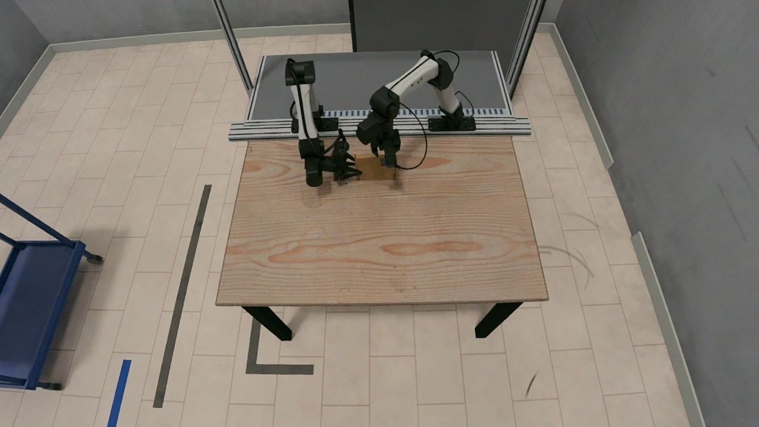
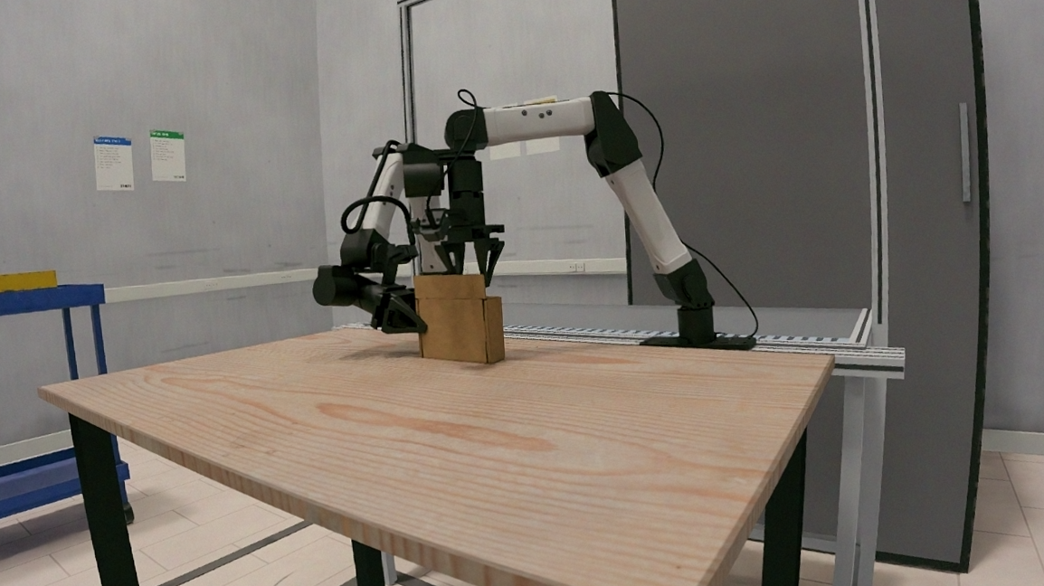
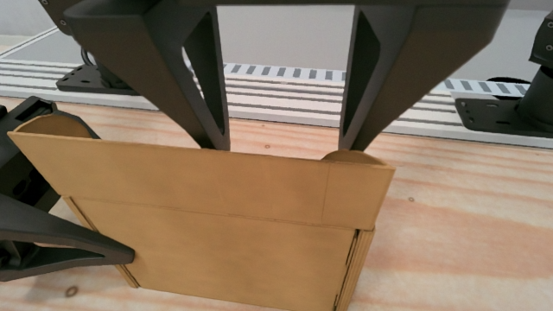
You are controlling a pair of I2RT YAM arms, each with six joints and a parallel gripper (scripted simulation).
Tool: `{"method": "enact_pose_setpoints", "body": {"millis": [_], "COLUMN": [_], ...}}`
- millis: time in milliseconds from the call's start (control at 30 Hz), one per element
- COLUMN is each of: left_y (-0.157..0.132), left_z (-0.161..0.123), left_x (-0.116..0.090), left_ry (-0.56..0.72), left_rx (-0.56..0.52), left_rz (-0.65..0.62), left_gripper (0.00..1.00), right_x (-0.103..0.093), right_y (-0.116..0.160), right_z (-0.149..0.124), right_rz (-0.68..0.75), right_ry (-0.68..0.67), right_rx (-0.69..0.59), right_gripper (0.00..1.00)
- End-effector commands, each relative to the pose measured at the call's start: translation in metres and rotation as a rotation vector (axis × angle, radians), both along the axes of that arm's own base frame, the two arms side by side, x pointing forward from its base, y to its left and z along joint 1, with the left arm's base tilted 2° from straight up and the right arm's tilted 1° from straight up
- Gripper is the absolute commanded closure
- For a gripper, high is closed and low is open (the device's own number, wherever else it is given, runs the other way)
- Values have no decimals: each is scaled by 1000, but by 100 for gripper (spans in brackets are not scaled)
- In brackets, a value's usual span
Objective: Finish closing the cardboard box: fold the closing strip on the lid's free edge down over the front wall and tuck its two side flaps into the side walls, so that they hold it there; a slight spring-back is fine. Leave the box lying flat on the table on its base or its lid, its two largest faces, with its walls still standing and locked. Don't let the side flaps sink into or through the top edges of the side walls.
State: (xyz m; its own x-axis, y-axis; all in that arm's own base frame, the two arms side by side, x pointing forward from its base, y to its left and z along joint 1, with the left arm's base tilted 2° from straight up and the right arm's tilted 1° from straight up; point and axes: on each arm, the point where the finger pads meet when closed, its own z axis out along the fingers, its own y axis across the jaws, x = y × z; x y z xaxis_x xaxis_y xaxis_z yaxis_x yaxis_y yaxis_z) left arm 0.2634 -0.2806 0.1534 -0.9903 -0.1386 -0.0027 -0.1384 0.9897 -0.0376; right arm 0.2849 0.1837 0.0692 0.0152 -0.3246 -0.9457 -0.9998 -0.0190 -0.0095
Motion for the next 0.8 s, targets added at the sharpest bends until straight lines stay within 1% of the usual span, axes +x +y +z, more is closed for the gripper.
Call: {"method": "enact_pose_setpoints", "body": {"millis": [0,367,400,433,467,533,567,600,767], "left_y": [0,0,-3,-2,0,0,-1,0,0], "left_z": [5,5,0,1,5,5,2,5,5], "left_x": [3,3,9,9,3,3,7,3,3], "left_ry": [-16,-16,-11,-14,-16,-16,-14,-16,-16], "left_rx": [-13,-13,-7,-10,-13,-13,-10,-13,-13], "left_rz": [-3,-3,-10,-13,-12,-12,-14,-12,-12], "left_gripper": [46,46,46,46,46,46,46,46,46], "right_x": [0,0,0,0,0,0,0,0,0], "right_y": [1,1,1,1,1,1,1,1,1], "right_z": [2,2,2,2,2,2,2,2,2], "right_rz": [2,2,2,2,2,2,2,2,2], "right_ry": [-11,-11,-11,-11,-11,-11,-11,-11,-11], "right_rx": [0,0,0,0,0,0,0,0,0], "right_gripper": [55,55,55,55,55,55,55,55,55]}}
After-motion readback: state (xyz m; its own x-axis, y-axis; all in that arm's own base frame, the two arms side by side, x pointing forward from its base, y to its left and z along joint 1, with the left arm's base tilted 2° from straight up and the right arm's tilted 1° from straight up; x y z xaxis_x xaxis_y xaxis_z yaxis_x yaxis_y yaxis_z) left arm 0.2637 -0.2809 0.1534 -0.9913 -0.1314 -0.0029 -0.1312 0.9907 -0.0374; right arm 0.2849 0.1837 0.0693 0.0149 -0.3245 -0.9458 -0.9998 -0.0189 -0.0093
